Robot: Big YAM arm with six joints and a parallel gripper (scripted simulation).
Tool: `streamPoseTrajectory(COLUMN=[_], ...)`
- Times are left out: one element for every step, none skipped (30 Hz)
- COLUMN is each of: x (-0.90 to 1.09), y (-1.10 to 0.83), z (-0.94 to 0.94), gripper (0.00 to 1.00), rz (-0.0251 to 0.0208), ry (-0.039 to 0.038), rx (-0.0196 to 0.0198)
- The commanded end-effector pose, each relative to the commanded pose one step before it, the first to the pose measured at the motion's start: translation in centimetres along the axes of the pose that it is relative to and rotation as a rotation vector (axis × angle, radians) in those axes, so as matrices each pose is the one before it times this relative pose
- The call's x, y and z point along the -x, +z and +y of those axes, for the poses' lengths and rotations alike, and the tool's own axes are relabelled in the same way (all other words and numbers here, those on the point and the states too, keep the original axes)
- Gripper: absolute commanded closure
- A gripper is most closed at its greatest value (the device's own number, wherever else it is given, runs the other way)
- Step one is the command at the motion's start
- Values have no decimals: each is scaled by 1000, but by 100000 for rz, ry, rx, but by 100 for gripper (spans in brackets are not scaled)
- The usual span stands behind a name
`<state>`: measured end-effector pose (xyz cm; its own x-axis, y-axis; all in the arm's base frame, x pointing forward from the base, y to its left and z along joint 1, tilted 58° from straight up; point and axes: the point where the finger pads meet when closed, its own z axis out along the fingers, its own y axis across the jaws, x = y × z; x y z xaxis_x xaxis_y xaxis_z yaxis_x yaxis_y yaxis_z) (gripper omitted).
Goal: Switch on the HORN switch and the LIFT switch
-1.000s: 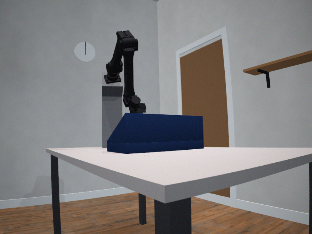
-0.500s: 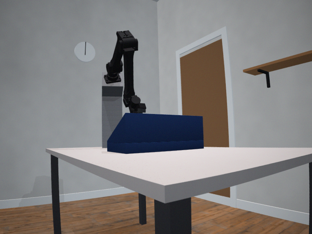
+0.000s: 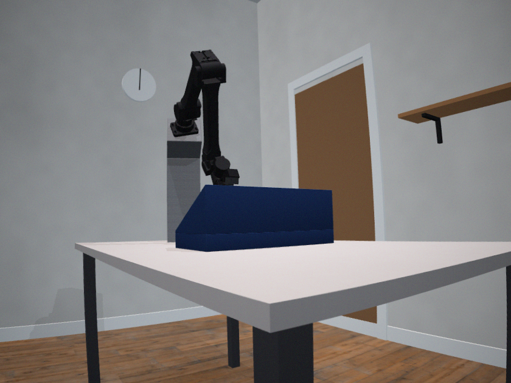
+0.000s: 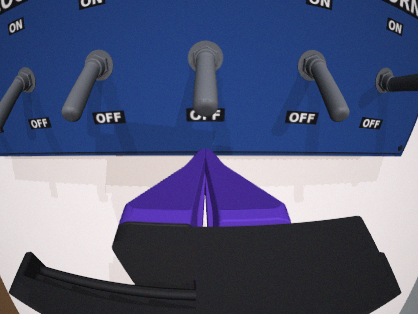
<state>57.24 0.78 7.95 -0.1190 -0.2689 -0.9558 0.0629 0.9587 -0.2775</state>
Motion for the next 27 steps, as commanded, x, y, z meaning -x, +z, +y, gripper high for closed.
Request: streamPoseTrajectory(x=[877,12,22,35,51,0,0,240,32,-27,-32,27,80,46,20,65,96,67,60,100,113,94,0,0,347,-207,-39], y=[-62,0,0,1,1,0,0,0,2,3,3,4,5,6,6,6,7,8,8,8,9,12,0,0,-13,-74,-106], z=[-705,0,0,-1,-1,0,0,-51,15,37,45,35,27,44,58,53,52,67,77,73,77,90,0,0,21,176,129], gripper=[100,100,100,100,100,100,100,100,100,100,100,100,100,100,100,100,100,100,100,100,100,100,100,100,100,100,100], rz=[-1377,-5,-10,-16,-24,0,0,-748,44,195,236,17,-176,-16,107,-50,-153,-15,36,-103,-132,-28,0,0,-1081,1055,324], ry=[-837,1,1,2,3,0,0,116,-7,-32,-38,-5,25,0,-20,4,20,-2,-10,12,16,-1,0,0,171,-178,-61], rx=[-797,2,4,7,10,0,0,-192,41,92,111,56,9,64,108,72,51,100,124,93,93,132,0,0,-160,457,257])
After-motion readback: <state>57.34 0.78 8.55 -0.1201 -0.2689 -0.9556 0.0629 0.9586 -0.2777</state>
